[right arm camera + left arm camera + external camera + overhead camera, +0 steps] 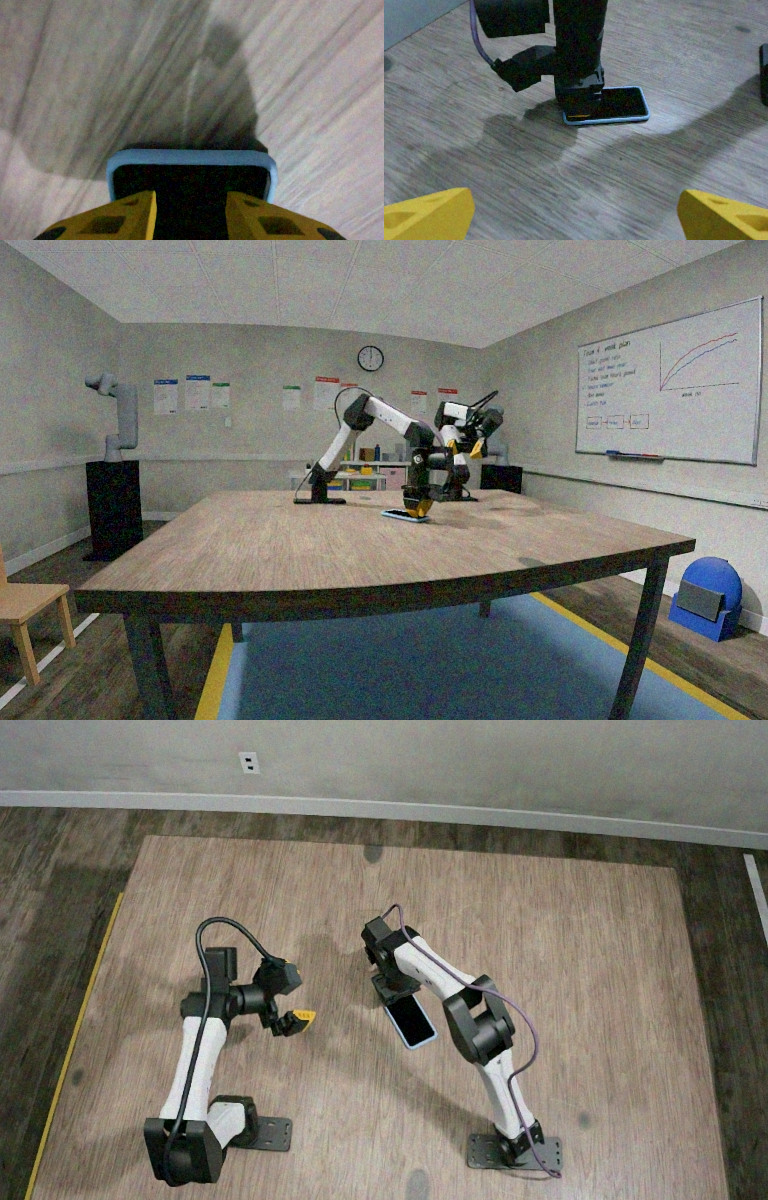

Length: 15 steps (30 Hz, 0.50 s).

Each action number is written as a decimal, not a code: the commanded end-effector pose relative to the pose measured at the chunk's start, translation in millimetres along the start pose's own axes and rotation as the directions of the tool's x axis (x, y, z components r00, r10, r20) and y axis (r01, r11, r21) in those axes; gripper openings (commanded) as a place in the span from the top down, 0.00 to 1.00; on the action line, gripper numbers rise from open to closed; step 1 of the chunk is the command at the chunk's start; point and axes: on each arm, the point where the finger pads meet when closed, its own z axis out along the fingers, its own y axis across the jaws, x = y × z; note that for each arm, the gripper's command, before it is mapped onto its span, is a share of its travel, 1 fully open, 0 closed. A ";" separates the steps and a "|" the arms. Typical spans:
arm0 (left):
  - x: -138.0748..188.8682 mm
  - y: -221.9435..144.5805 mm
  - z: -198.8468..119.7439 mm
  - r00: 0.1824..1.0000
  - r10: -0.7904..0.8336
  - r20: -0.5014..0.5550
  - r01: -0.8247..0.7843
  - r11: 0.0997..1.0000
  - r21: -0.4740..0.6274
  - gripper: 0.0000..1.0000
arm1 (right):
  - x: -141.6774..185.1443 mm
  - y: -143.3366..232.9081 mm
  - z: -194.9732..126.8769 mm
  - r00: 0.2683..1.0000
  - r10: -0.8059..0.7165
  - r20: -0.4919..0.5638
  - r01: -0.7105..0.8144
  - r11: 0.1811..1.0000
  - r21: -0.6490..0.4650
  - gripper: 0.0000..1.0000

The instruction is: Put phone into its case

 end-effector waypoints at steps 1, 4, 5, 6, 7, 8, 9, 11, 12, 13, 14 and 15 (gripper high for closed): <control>-10.9 3.0 -4.9 1.000 0.022 0.019 -0.022 1.000 -0.007 0.00 | 2.8 -0.3 12.6 1.000 0.006 -0.005 -0.006 1.000 -0.003 0.64; -10.9 3.0 -4.9 1.000 0.022 0.019 -0.022 1.000 -0.007 0.00 | 3.6 -0.2 15.1 1.000 0.006 -0.005 -0.006 1.000 -0.003 0.64; -10.9 3.0 -4.9 1.000 0.022 0.019 -0.022 1.000 -0.007 0.00 | 3.6 -0.2 15.1 1.000 0.006 -0.005 -0.006 1.000 -0.003 0.64; -10.9 3.0 -4.9 1.000 0.022 0.019 -0.022 1.000 -0.007 0.00 | 4.0 -0.1 16.4 1.000 0.006 -0.005 -0.006 1.000 -0.003 0.64; -10.9 3.0 -4.9 1.000 0.022 0.019 -0.022 1.000 -0.007 0.00 | 4.5 -0.1 17.7 1.000 0.006 -0.006 -0.006 1.000 -0.002 0.64; -10.9 3.0 -4.9 1.000 0.022 0.019 -0.022 1.000 -0.007 0.00 | 6.5 -0.2 24.6 1.000 0.006 -0.020 -0.006 1.000 -0.001 0.64; -10.9 3.0 -4.9 1.000 0.022 0.019 -0.022 1.000 -0.007 0.00 | 8.7 -0.3 31.4 0.999 0.005 -0.034 -0.005 1.000 0.001 0.64; -10.9 3.0 -4.9 1.000 0.022 0.019 -0.022 1.000 -0.007 0.00 | 9.6 -0.1 34.0 0.999 0.005 -0.034 -0.005 1.000 0.001 0.64; -10.9 3.0 -4.9 1.000 0.022 0.019 -0.022 1.000 -0.007 0.00 | 10.1 -0.1 35.2 0.999 0.005 -0.034 -0.005 1.000 0.001 0.64; -10.9 3.0 -4.9 1.000 0.022 0.019 -0.022 1.000 -0.007 0.00 | 10.5 0.0 36.5 0.999 0.005 -0.034 -0.004 1.000 0.001 0.64; -10.9 3.0 -4.9 1.000 0.022 0.019 -0.022 1.000 -0.007 0.00 | 11.0 0.1 37.7 0.999 0.004 -0.035 -0.004 1.000 0.001 0.64; -10.9 3.0 -4.9 1.000 0.022 0.019 -0.022 1.000 -0.007 0.00 | 11.4 0.1 39.0 0.999 0.004 -0.035 -0.004 1.000 0.001 0.64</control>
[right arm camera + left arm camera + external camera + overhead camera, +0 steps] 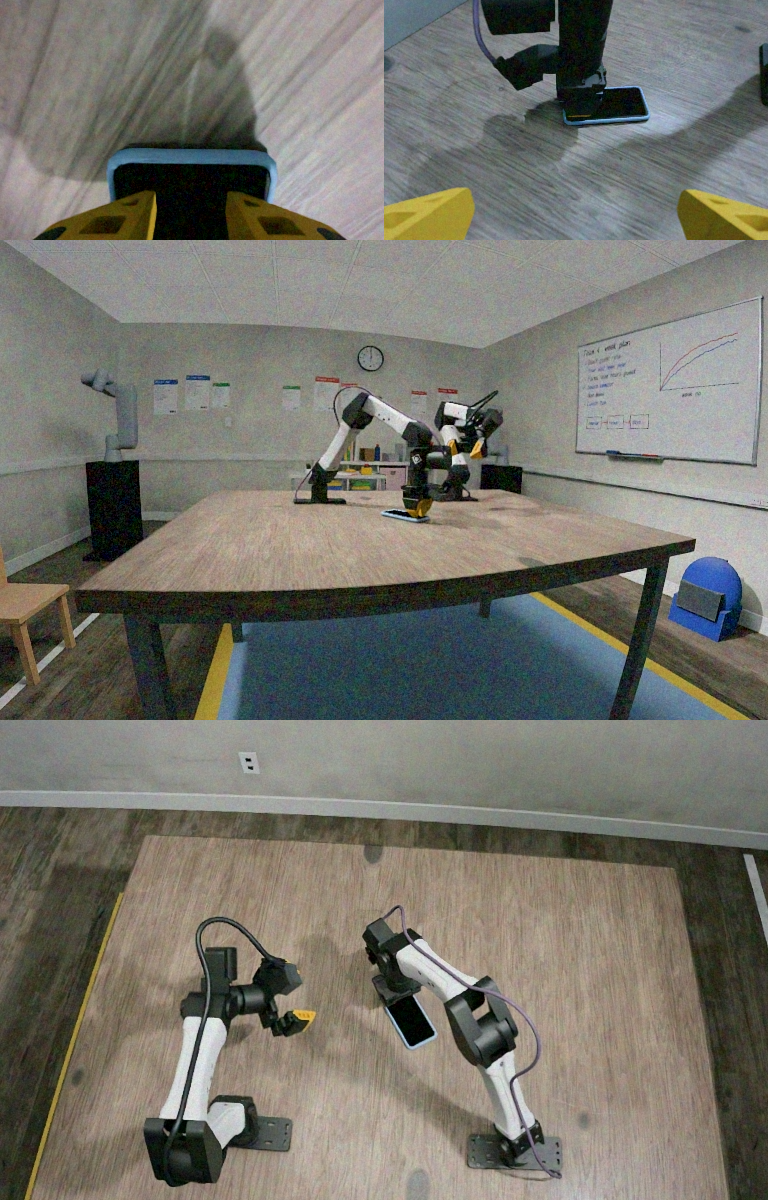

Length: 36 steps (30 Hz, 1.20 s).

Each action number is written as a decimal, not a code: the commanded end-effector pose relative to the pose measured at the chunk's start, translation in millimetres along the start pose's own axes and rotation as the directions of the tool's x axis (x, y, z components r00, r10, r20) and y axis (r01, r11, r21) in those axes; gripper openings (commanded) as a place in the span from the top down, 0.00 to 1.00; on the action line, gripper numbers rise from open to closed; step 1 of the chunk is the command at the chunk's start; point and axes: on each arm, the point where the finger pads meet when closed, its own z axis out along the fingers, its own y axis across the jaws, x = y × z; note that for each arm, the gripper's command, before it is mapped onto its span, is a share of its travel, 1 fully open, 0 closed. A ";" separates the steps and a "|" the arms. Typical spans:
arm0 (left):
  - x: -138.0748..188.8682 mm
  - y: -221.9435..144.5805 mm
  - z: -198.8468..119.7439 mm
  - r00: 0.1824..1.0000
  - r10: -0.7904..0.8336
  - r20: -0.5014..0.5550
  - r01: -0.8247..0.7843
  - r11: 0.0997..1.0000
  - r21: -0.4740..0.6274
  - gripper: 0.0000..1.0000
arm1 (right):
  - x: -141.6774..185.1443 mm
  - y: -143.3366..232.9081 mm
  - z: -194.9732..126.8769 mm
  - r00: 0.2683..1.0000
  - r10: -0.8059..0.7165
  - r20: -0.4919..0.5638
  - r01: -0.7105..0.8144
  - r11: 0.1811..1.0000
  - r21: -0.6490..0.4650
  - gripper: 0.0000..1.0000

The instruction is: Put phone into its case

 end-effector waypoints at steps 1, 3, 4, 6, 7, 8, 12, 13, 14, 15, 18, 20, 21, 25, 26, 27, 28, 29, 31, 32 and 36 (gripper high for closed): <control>-10.9 3.0 -4.9 1.000 0.022 0.019 -0.022 1.000 -0.007 0.00 | 12.8 0.1 39.9 0.998 0.004 -0.067 -0.003 1.000 0.004 0.64; -10.9 3.0 -4.9 1.000 0.022 0.019 -0.022 1.000 -0.007 0.00 | 13.8 0.3 42.4 0.998 0.003 -0.067 -0.003 1.000 0.004 0.64; -10.9 3.0 -4.9 1.000 0.022 0.019 -0.022 1.000 -0.007 0.00 | 14.3 0.3 43.7 0.998 0.003 -0.067 -0.003 1.000 0.004 0.64; -10.9 3.0 -4.9 1.000 0.022 0.019 -0.022 1.000 -0.007 0.00 | 14.8 0.4 44.9 0.998 0.003 -0.068 -0.003 1.000 0.004 0.64; -10.9 3.0 -4.9 1.000 0.022 0.019 -0.022 1.000 -0.007 0.00 | 14.8 0.4 44.9 0.998 0.003 -0.068 -0.003 1.000 0.004 0.64; -10.9 3.0 -4.9 1.000 0.022 0.019 -0.022 1.000 -0.007 0.00 | 15.6 0.6 46.9 0.998 0.002 -0.068 -0.002 1.000 0.004 0.64; -10.9 3.0 -4.9 1.000 0.022 0.019 -0.022 1.000 -0.007 0.00 | 17.6 0.9 51.9 0.998 0.002 -0.069 -0.001 1.000 0.004 0.64; -10.9 3.0 -4.9 1.000 0.022 0.019 -0.022 1.000 -0.007 0.00 | 18.1 1.0 53.1 0.998 0.001 -0.069 -0.001 1.000 0.004 0.64; -10.9 3.0 -4.9 1.000 0.022 0.019 -0.022 1.000 -0.007 0.00 | 18.6 1.0 54.4 0.998 0.001 -0.069 -0.001 1.000 0.004 0.64; -10.9 3.0 -4.9 1.000 0.022 0.019 -0.022 1.000 -0.007 0.00 | 16.6 1.1 50.5 0.998 0.001 -0.070 0.000 1.000 0.004 0.64; -10.9 3.0 -4.9 1.000 0.022 0.019 -0.022 1.000 -0.007 0.00 | 8.2 1.3 34.1 0.996 -0.007 -0.087 0.007 1.000 0.005 0.64; -10.9 3.0 -4.9 1.000 0.022 0.019 -0.022 1.000 -0.007 0.00 | 2.9 -0.1 21.5 0.994 -0.005 -0.111 0.006 1.000 0.009 0.64; -10.9 3.0 -4.9 1.000 0.022 0.019 -0.022 1.000 -0.007 0.00 | 0.4 -0.2 13.4 0.992 -0.007 -0.125 0.008 1.000 0.010 0.64; -10.9 3.0 -4.9 1.000 0.022 0.019 -0.022 1.000 -0.007 0.00 | -3.0 -0.9 -2.4 0.988 -0.005 -0.153 0.007 1.000 0.015 0.64; -10.9 3.0 -4.9 1.000 0.022 0.019 -0.022 1.000 -0.007 0.00 | -3.4 -0.1 -6.7 0.987 -0.008 -0.161 0.010 1.000 0.016 0.64; -10.9 3.0 -4.9 1.000 0.022 0.019 -0.022 1.000 -0.007 0.00 | -3.6 -0.1 -8.2 0.986 -0.008 -0.164 0.010 1.000 0.016 0.64; -10.9 3.0 -4.9 1.000 0.022 0.019 -0.022 1.000 -0.007 0.00 | -3.6 -0.1 -8.2 0.986 -0.006 -0.164 0.008 1.000 0.016 0.64; -10.9 3.0 -4.9 1.000 0.022 0.019 -0.022 1.000 -0.007 0.00 | -3.8 -0.1 -9.0 0.987 -0.005 -0.162 0.008 1.000 0.016 0.64; -10.9 3.0 -4.9 1.000 0.022 0.019 -0.022 1.000 -0.007 0.00 | -6.2 0.2 -19.7 0.991 -0.005 -0.137 0.007 1.000 0.014 0.64; -10.9 3.0 -4.9 1.000 0.022 0.019 -0.022 1.000 -0.007 0.00 | -6.2 0.2 -19.7 0.991 -0.005 -0.137 0.007 1.000 0.014 0.64; -10.9 3.0 -4.9 1.000 0.022 0.019 -0.022 1.000 -0.007 0.00 | -6.2 0.2 -19.7 0.991 -0.005 -0.137 0.007 1.000 0.014 0.64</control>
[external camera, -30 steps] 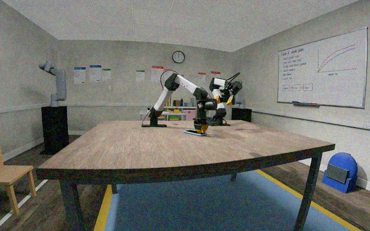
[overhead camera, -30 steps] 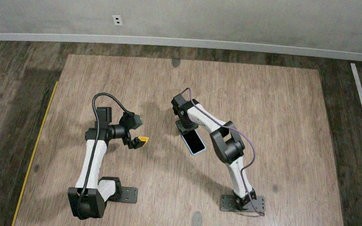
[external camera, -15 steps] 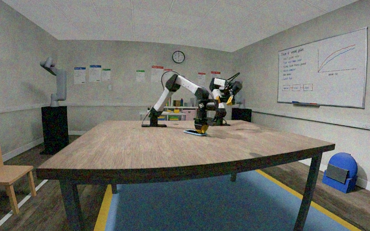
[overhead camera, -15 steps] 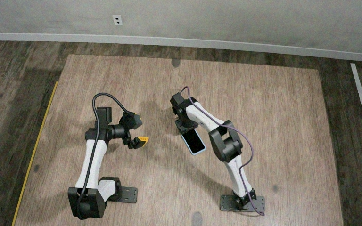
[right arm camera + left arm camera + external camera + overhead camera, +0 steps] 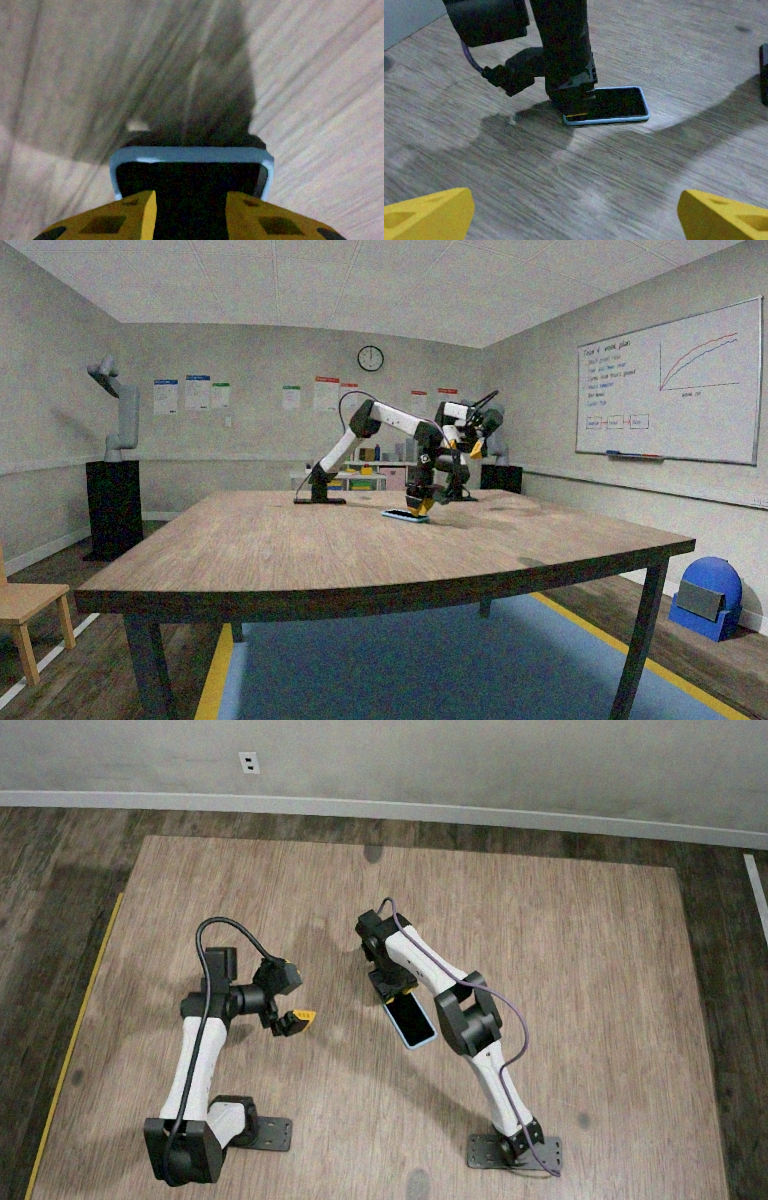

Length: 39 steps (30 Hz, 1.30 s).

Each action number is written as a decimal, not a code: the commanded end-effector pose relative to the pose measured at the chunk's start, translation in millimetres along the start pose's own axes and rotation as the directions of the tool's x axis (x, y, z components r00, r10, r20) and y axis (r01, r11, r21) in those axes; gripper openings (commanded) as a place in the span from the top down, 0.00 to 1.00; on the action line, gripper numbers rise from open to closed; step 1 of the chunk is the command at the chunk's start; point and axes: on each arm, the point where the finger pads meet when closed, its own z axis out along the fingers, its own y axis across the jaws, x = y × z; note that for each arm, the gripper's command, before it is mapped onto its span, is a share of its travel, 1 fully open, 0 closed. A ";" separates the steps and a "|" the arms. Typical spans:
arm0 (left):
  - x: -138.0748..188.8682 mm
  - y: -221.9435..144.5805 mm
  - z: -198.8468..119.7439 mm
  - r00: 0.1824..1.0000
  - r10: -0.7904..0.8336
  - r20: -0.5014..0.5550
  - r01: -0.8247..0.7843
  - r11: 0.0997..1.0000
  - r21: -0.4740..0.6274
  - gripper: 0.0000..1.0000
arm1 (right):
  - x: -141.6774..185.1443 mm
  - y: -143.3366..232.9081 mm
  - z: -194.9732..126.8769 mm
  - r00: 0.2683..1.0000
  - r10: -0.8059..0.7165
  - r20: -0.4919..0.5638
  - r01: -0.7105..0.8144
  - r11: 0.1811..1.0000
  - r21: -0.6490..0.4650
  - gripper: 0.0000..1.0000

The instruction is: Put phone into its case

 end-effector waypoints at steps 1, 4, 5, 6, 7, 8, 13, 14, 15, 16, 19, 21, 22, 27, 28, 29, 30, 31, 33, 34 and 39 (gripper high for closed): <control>-10.9 3.0 -4.9 1.000 0.022 0.019 -0.022 1.000 -0.007 0.00 | -1.7 -0.4 -15.2 1.000 -0.001 0.020 0.002 1.000 -0.002 0.64; -10.9 3.0 -4.9 1.000 0.022 0.019 -0.022 1.000 -0.007 0.00 | -1.7 -0.4 -15.2 1.000 -0.001 0.020 0.002 1.000 -0.002 0.64; -10.9 3.0 -4.9 1.000 0.022 0.019 -0.022 1.000 -0.007 0.00 | -1.7 -0.4 -15.2 1.000 -0.001 0.020 0.002 1.000 -0.002 0.64; -10.9 3.0 -4.9 1.000 0.022 0.019 -0.022 1.000 -0.007 0.00 | -1.7 -0.4 -15.2 1.000 -0.001 0.020 0.002 1.000 -0.002 0.64; -10.9 3.0 -4.9 1.000 0.022 0.019 -0.022 1.000 -0.007 0.00 | -1.7 -0.4 -15.2 1.000 -0.001 0.020 0.002 1.000 -0.002 0.64; -10.9 3.0 -4.9 1.000 0.022 0.019 -0.022 1.000 -0.007 0.00 | -1.7 -0.4 -15.2 1.000 -0.001 0.020 0.002 1.000 -0.002 0.64; -11.8 4.5 -5.0 1.000 0.019 0.021 -0.018 1.000 -0.012 0.00 | -2.5 -0.4 -15.2 1.000 -0.001 0.023 0.002 1.000 -0.002 0.64; -12.2 6.0 -5.1 1.000 0.018 0.017 -0.017 1.000 -0.024 0.00 | -2.5 -0.4 -15.2 1.000 -0.001 0.023 0.002 1.000 -0.002 0.64; -9.9 6.6 -3.9 1.000 0.012 0.008 -0.012 0.999 -0.036 0.00 | -2.5 -0.4 -15.2 1.000 -0.001 0.023 0.002 1.000 -0.002 0.64; -7.0 6.6 -2.5 1.000 0.001 -0.004 -0.001 0.999 -0.050 0.00 | -2.5 -0.4 -15.2 1.000 -0.001 0.024 0.002 1.000 -0.002 0.64; 0.8 3.6 1.9 0.998 -0.044 -0.034 0.041 0.995 -0.089 0.00 | -2.5 -0.4 -15.2 1.000 -0.001 0.024 0.002 1.000 -0.002 0.64; 1.7 2.8 2.6 0.998 -0.055 -0.040 0.051 0.993 -0.105 0.00 | -2.5 -0.4 -15.2 1.000 -0.001 0.024 0.002 1.000 -0.002 0.64; 1.7 2.8 2.6 0.998 -0.055 -0.040 0.051 0.993 -0.105 0.00 | -2.5 -0.4 -15.2 1.000 -0.001 0.024 0.002 1.000 -0.002 0.64; 5.2 -12.1 7.6 0.993 -0.115 -0.039 0.104 0.973 -0.206 0.00 | -2.6 -0.4 -15.2 1.000 -0.001 0.024 0.002 1.000 -0.002 0.64; 5.5 -16.3 8.4 0.992 -0.120 -0.032 0.110 0.970 -0.218 0.00 | -2.6 -0.4 -15.2 1.000 -0.001 0.024 0.002 1.000 -0.002 0.64; 5.9 -20.3 9.1 0.992 -0.124 -0.023 0.115 0.967 -0.228 0.00 | -2.6 -0.4 -15.2 1.000 -0.001 0.024 0.002 1.000 -0.002 0.64; 6.2 -24.1 9.7 0.992 -0.127 -0.015 0.120 0.964 -0.236 0.00 | -2.6 -0.4 -15.2 1.000 -0.001 0.024 0.002 1.000 -0.002 0.64; 6.4 -27.6 10.2 0.992 -0.129 -0.006 0.124 0.962 -0.241 0.00 | -2.6 -0.4 -15.2 1.000 -0.001 0.024 0.002 1.000 -0.002 0.64; 7.0 -33.7 10.9 0.991 -0.132 0.010 0.130 0.960 -0.249 0.00 | -2.6 -0.3 -15.2 1.000 -0.001 0.024 0.002 1.000 -0.002 0.64; 7.4 -37.8 11.5 0.991 -0.133 0.020 0.133 0.959 -0.251 0.00 | -2.6 -0.3 -15.2 1.000 -0.001 0.024 0.002 1.000 -0.002 0.64; 8.3 -44.8 12.4 0.991 -0.128 0.035 0.133 0.960 -0.248 0.00 | -2.6 -0.3 -15.2 1.000 -0.001 0.024 0.002 1.000 -0.002 0.64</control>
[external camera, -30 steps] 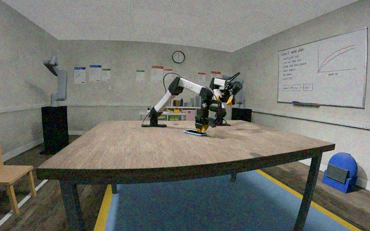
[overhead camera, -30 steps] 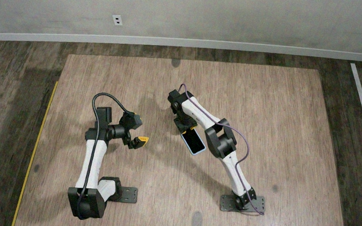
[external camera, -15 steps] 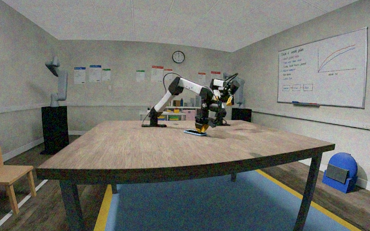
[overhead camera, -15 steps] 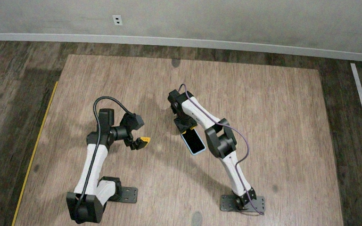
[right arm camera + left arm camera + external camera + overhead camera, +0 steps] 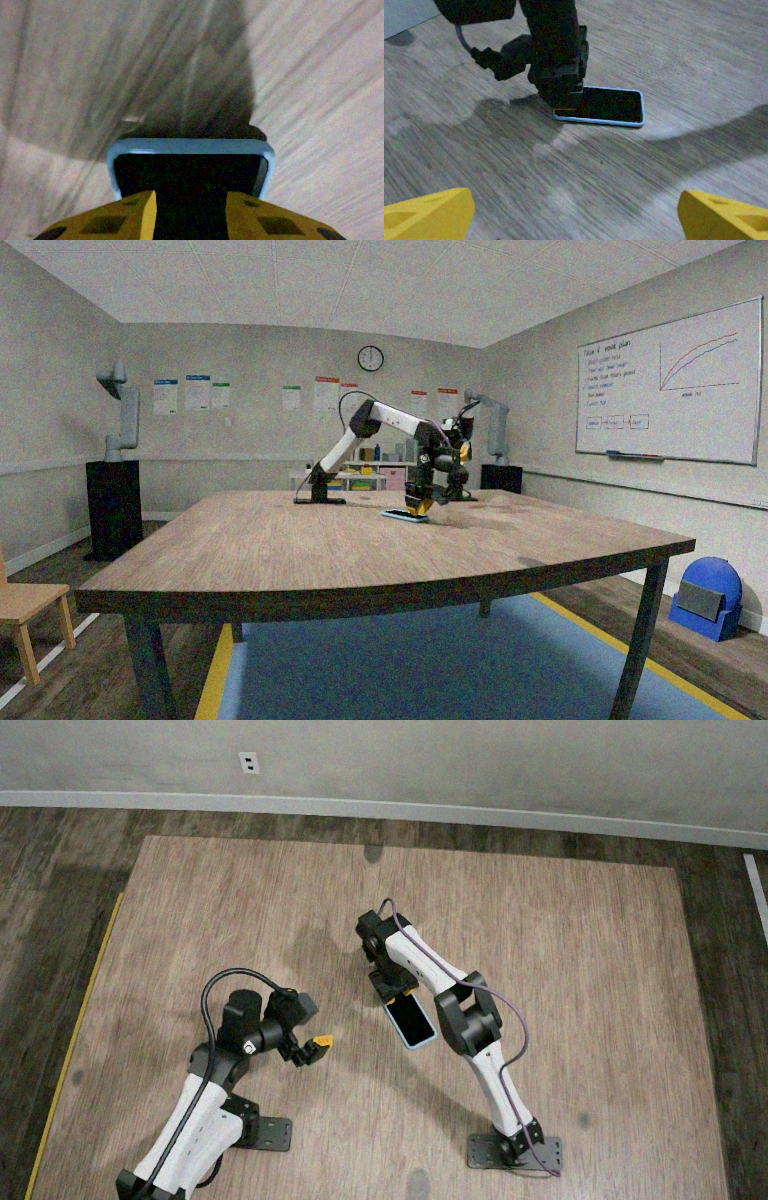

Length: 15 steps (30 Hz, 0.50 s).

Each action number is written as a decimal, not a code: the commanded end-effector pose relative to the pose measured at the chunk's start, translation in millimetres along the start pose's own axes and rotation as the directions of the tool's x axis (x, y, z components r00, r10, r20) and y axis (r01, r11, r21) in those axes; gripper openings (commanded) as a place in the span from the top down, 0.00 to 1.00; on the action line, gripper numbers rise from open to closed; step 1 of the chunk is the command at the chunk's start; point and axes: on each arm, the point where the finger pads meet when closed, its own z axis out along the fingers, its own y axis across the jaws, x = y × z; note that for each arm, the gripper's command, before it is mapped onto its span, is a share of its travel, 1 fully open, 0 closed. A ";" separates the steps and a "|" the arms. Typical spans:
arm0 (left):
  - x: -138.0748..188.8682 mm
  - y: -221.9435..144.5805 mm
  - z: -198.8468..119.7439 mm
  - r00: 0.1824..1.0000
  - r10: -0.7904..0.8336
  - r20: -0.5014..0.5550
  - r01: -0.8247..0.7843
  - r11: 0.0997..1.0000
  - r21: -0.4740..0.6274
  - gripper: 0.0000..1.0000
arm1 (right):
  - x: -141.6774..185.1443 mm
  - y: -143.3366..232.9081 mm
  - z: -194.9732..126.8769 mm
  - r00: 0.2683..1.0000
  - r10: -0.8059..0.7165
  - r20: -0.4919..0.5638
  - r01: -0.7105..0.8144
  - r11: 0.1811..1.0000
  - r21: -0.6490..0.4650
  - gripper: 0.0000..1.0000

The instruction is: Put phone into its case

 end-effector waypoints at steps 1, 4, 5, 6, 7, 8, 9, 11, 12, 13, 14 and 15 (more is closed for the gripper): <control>-2.0 7.9 1.6 0.999 -0.037 0.013 0.038 0.997 -0.071 0.00 | -6.0 0.0 -15.1 0.999 -0.001 0.039 0.002 1.000 -0.004 0.64; 2.6 2.2 2.7 1.000 -0.028 0.000 0.028 0.999 -0.047 0.00 | -6.1 0.0 -15.1 0.999 -0.001 0.039 0.002 1.000 -0.004 0.64; -1.5 2.6 1.1 1.000 -0.023 0.008 0.024 0.999 -0.049 0.00 | -6.1 0.0 -15.1 0.999 -0.001 0.039 0.002 1.000 -0.004 0.64; -2.8 2.7 0.6 1.000 -0.022 0.011 0.022 0.999 -0.050 0.00 | -6.1 0.0 -15.1 0.999 -0.001 0.039 0.002 1.000 -0.004 0.64; -2.8 2.7 0.6 1.000 -0.022 0.011 0.022 0.999 -0.050 0.00 | -6.1 0.0 -15.1 0.999 -0.001 0.039 0.002 1.000 -0.004 0.64; -2.8 2.7 0.6 1.000 -0.022 0.011 0.022 0.999 -0.050 0.00 | -6.1 0.0 -15.1 0.999 -0.001 0.039 0.002 1.000 -0.004 0.64; -2.8 2.7 0.6 1.000 -0.022 0.011 0.022 0.999 -0.050 0.00 | -6.1 0.0 -15.1 0.999 -0.001 0.039 0.002 1.000 -0.004 0.64; -2.8 2.7 0.6 1.000 -0.022 0.011 0.022 0.999 -0.050 0.00 | -6.1 0.0 -15.1 0.999 -0.001 0.039 0.002 1.000 -0.004 0.64; -2.8 2.7 0.6 1.000 -0.022 0.011 0.022 0.999 -0.050 0.00 | -6.1 0.0 -15.1 0.999 -0.001 0.039 0.002 1.000 -0.004 0.64; -2.8 2.7 0.6 1.000 -0.022 0.011 0.022 0.999 -0.050 0.00 | -6.1 0.0 -15.1 0.999 -0.001 0.039 0.002 1.000 -0.004 0.64; -2.8 2.7 0.6 1.000 -0.022 0.011 0.022 0.999 -0.050 0.00 | -5.1 -0.1 -8.9 1.000 -0.002 0.019 0.002 1.000 -0.002 0.64; -2.8 2.7 0.6 1.000 -0.022 0.011 0.022 0.999 -0.050 0.00 | -5.2 -0.1 -7.3 1.000 -0.002 0.010 0.002 1.000 -0.001 0.64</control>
